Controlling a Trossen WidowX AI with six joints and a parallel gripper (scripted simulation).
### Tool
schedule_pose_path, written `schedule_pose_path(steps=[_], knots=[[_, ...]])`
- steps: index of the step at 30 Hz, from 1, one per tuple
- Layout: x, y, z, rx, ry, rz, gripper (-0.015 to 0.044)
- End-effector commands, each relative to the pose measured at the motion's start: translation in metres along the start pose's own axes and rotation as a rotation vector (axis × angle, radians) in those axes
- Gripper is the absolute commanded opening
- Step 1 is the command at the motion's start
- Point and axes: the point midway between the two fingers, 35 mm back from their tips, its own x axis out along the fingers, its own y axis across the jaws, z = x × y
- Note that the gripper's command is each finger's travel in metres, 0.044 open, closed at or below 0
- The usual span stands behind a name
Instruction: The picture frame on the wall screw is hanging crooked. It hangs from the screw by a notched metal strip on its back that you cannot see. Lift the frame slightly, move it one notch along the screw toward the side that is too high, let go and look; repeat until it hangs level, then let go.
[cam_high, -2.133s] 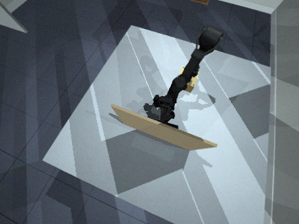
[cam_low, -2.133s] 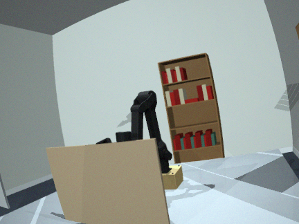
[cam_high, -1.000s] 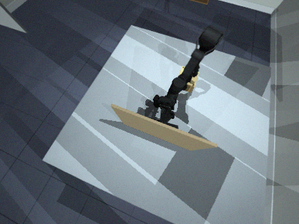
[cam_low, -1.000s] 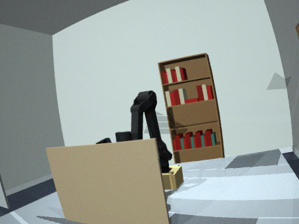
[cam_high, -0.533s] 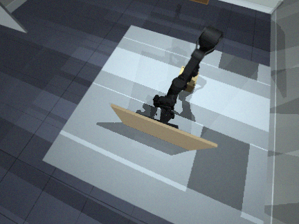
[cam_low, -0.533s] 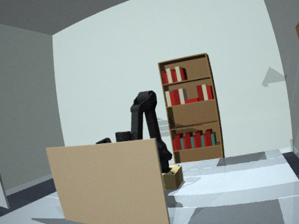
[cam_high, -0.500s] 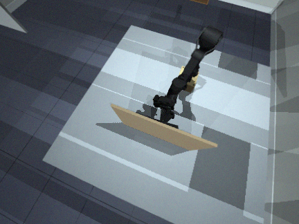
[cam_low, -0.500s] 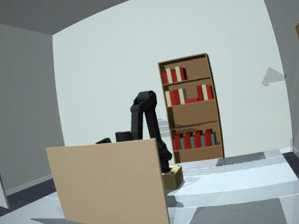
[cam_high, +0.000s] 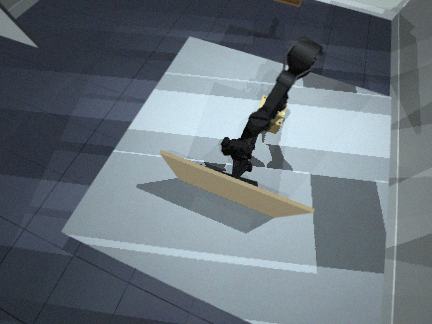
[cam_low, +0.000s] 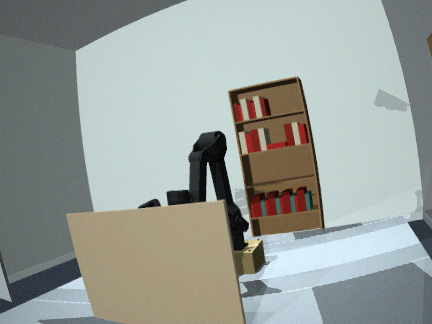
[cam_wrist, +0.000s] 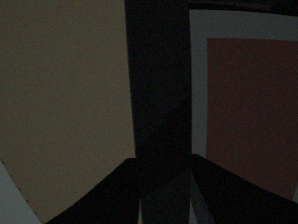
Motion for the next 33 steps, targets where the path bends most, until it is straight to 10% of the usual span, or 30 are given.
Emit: schedule_pose_path(steps=[1, 33], knots=[[0.0005, 0.0008, 0.0001, -0.005, -0.001, 0.002, 0.0000], [0.0001, 0.0092, -0.0001, -0.005, -0.001, 0.002, 0.0000]])
